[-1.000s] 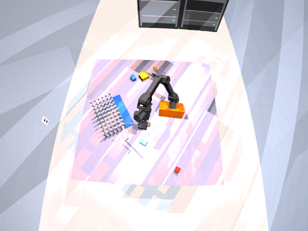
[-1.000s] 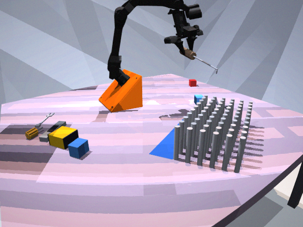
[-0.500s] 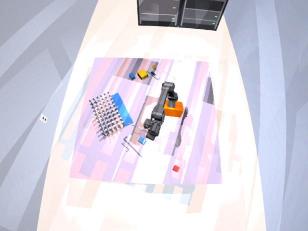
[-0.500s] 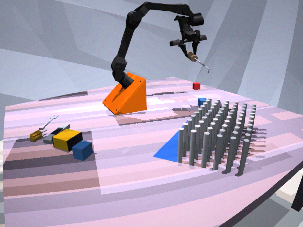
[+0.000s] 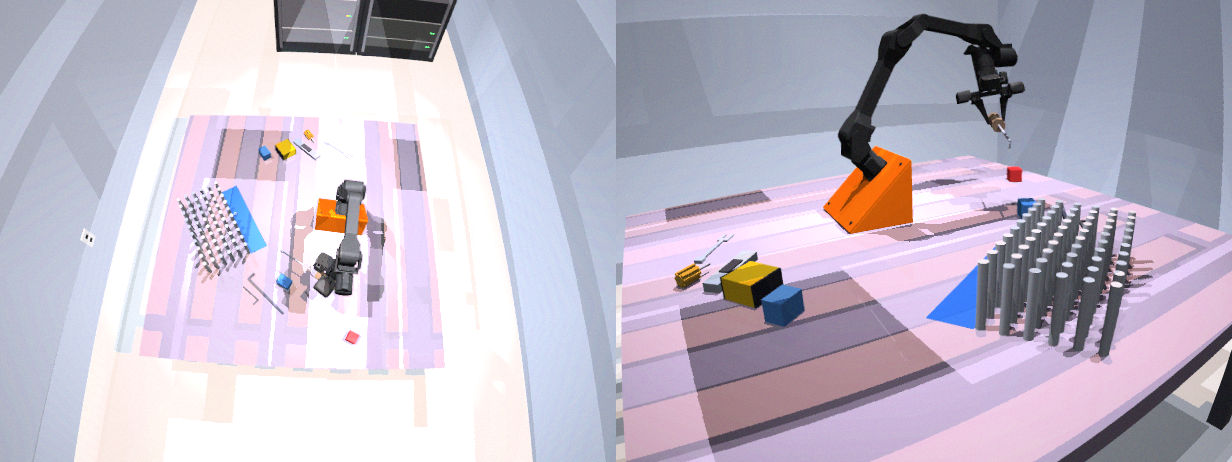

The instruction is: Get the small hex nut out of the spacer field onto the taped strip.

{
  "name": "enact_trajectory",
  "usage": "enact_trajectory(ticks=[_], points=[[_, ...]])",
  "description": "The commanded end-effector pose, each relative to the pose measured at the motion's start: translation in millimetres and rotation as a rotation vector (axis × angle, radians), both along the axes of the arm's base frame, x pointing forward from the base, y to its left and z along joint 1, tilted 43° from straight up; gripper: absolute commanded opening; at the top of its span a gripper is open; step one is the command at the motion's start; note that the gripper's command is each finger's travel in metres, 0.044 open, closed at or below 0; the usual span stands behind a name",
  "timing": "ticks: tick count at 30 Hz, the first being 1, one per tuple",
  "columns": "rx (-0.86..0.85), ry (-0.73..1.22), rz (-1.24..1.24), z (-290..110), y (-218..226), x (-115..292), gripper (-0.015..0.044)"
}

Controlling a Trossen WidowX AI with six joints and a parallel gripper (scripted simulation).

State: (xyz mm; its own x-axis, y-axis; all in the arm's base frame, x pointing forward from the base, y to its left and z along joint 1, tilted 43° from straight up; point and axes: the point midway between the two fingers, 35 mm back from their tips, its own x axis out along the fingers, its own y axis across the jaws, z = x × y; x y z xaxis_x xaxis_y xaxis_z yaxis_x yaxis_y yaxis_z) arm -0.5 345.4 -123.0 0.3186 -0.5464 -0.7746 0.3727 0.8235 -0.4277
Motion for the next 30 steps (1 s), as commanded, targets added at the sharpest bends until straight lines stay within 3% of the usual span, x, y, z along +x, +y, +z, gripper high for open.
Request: enact_trajectory(ticks=[1,9,30], points=[[0.017,-0.085,-0.037,-13.1,-3.8,-26.3,0.0000],[0.050,-0.221,-0.087,-31.8,-14.9,-58.6,0.0000],[0.052,-0.228,-0.091,-44.8,-22.6,-60.5,0.0000]])
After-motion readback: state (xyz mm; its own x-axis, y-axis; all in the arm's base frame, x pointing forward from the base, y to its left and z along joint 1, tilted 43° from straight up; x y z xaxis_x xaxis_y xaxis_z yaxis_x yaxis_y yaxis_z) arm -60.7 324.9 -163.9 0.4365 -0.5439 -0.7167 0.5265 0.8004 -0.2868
